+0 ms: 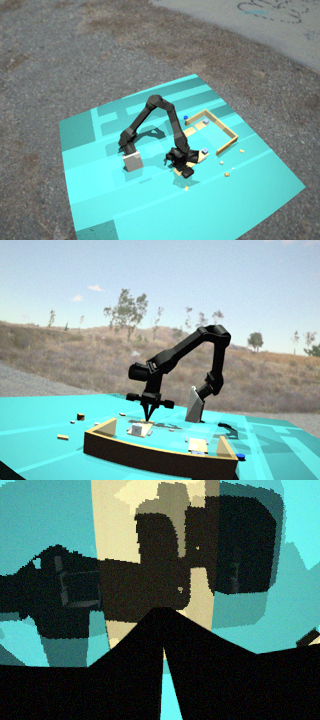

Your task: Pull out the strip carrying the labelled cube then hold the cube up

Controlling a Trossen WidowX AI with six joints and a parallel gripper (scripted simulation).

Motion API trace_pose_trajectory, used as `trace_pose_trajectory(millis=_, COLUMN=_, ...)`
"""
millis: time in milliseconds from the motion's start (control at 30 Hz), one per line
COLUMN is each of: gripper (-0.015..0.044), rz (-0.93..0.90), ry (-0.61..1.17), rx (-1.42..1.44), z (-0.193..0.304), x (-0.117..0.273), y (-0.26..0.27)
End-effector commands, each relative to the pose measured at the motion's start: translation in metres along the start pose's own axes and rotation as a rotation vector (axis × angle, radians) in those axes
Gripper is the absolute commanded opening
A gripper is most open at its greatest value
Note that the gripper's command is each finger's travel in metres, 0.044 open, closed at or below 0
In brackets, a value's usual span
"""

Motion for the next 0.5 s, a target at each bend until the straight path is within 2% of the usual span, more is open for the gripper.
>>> trace_pose_trajectory(millis=0, gripper=0.0, rz=-0.014, ry=0.022, rx=-0.008, z=0.007, x=-0.005, y=0.005)
trace_pose_trajectory(millis=400, gripper=0.0, rz=-0.014, ry=0.022, rx=-0.008, z=0.007, x=-0.005, y=0.005)
trace_pose_trajectory(millis=467, gripper=0.0, rz=-0.001, ry=0.005, rx=-0.002, z=-0.001, x=0.009, y=-0.001)
Point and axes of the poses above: the point midway between the two fingers, 35 mm back from their tips, its own x axis back along the fingers, its own y axis across the jaws, z = x × y, the point moved 3 cm from there along x, back along the fingers, and after that the axes turned 4 degrees about x, right-handed, at the moved point
